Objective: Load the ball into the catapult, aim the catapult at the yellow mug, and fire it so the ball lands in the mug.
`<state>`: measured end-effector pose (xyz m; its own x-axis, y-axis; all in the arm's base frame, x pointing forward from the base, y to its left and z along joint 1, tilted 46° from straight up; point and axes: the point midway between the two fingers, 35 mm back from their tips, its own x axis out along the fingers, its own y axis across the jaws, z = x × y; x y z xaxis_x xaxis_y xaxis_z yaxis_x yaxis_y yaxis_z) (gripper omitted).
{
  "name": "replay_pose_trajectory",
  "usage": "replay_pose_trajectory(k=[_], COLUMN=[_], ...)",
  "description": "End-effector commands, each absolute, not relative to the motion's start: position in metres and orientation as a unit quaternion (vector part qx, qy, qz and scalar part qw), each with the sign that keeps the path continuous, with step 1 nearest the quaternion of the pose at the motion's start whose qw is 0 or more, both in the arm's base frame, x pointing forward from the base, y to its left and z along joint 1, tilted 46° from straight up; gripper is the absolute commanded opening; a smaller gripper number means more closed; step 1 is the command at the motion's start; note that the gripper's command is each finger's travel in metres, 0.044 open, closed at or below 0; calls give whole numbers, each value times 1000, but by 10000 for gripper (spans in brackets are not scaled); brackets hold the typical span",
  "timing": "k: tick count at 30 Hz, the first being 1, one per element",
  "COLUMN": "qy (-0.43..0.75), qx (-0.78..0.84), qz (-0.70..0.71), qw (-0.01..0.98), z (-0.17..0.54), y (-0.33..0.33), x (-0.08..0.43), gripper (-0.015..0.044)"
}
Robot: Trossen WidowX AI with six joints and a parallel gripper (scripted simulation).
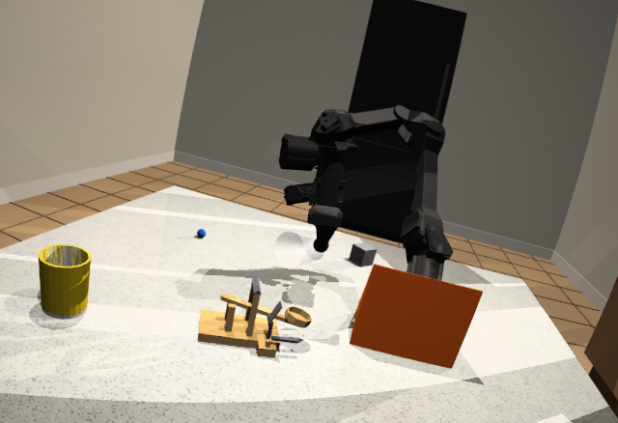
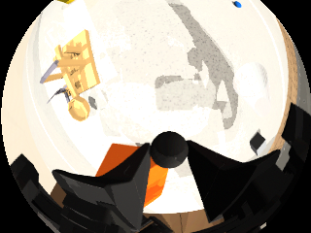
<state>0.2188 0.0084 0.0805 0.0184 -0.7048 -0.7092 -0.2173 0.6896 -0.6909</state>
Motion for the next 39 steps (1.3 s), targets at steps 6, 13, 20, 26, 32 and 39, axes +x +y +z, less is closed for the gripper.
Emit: replay_pose_trajectory(k=[6, 13, 20, 26, 32, 39], qy=[692, 707, 721, 731, 740, 749], qx=[-352, -363, -374, -384, -393, -404], qz=[-184, -178, -175, -174, -175, -177], qw=[603, 580, 557, 537, 517, 494], z=[57, 36, 14, -6, -26, -50], y=[29, 45, 59, 70, 80, 89], x=[224, 225, 224, 220, 215, 208], gripper=[0, 0, 0, 0, 0, 0])
